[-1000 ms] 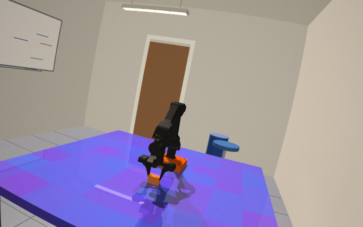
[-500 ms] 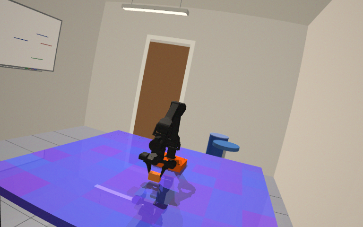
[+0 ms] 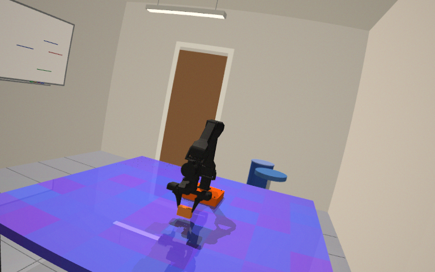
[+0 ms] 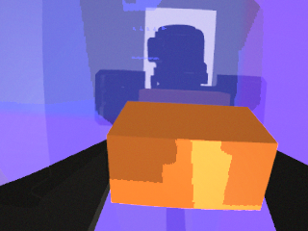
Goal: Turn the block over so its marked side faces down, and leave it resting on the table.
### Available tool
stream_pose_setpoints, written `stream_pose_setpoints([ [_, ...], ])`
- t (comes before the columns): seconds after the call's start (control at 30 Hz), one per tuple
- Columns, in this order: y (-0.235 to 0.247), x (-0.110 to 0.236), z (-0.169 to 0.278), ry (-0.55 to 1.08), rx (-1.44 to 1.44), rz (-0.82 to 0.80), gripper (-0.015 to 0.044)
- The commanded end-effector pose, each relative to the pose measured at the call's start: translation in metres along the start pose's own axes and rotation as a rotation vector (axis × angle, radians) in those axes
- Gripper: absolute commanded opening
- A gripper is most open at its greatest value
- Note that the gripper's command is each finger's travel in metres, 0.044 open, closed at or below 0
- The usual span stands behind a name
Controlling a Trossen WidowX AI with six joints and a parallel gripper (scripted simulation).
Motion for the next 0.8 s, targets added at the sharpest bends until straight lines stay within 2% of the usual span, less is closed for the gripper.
stream_pose_setpoints([
  [0.0, -0.001, -0.001, 0.007, -0.075, -0.005, -0.001, 0.0000],
  [0.77, -0.005, -0.011, 0.045, -0.423, -0.007, -0.040, 0.0000],
])
Point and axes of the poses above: the point midway between the two fingers, 35 mm back from their tips, its own x axis back along the fingers, its own y axis across the jaws, z = x × y, the point moved 9 cm from there along x, back along the fingers, and after that the axes turned 6 degrees about -x, right-handed, at the moved point
